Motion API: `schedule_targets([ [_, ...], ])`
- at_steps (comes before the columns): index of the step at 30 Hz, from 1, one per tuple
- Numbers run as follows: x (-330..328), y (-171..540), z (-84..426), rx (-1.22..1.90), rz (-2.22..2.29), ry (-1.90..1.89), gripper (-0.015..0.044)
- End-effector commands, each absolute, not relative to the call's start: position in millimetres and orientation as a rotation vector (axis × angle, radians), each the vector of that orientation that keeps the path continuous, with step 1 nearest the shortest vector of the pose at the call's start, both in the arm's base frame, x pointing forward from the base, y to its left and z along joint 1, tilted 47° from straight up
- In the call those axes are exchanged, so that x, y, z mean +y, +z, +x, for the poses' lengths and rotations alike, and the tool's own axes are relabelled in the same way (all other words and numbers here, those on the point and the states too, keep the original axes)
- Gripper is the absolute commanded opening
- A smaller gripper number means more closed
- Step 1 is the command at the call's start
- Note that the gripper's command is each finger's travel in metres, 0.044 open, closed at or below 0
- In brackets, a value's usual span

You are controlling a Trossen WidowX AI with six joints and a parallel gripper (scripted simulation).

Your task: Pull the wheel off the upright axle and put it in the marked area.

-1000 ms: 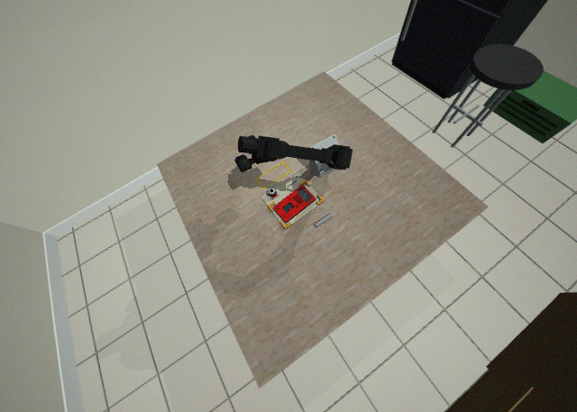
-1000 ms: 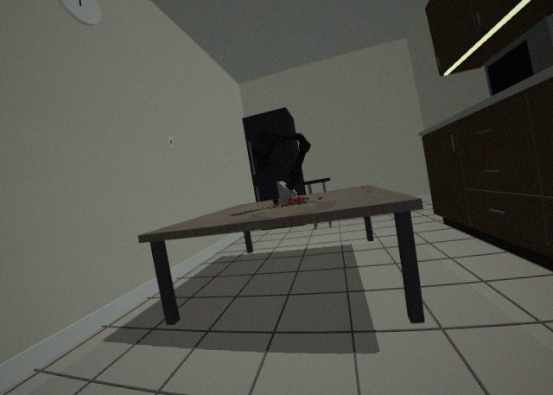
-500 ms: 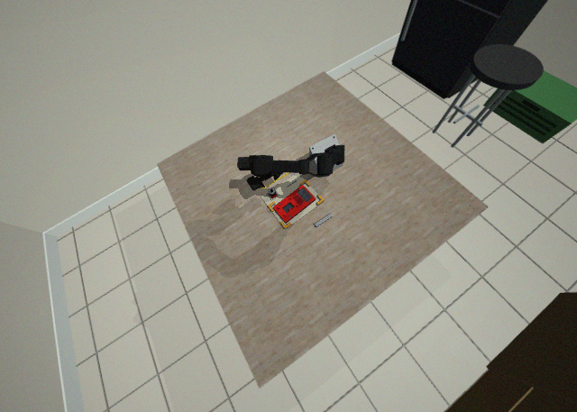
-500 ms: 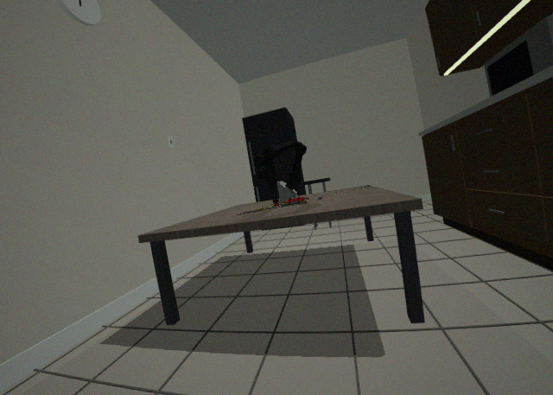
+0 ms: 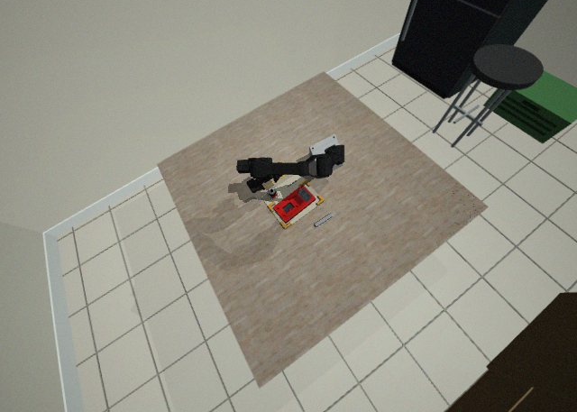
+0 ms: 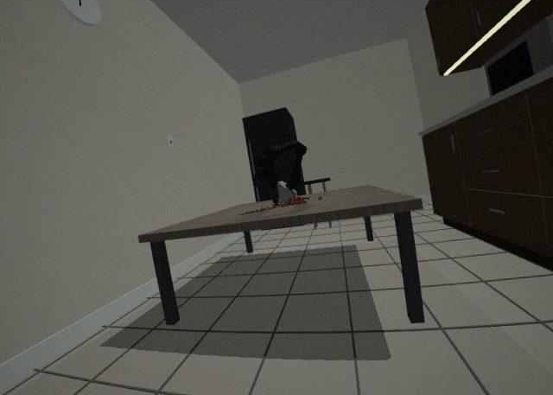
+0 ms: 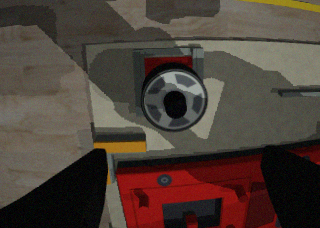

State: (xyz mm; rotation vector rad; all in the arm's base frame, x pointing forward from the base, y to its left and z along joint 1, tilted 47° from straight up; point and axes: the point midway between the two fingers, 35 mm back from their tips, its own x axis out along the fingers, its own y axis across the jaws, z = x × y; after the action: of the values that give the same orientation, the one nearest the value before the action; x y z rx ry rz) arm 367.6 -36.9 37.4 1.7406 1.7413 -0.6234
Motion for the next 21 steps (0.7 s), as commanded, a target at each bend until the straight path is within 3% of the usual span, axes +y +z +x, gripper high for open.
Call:
schedule_targets([
  [1, -29, 31, 371, 1.744, 1.745, -0.621, 0.0300],
  [21, 17, -14, 370, 1.746, 1.747, -0.617, 0.0300],
])
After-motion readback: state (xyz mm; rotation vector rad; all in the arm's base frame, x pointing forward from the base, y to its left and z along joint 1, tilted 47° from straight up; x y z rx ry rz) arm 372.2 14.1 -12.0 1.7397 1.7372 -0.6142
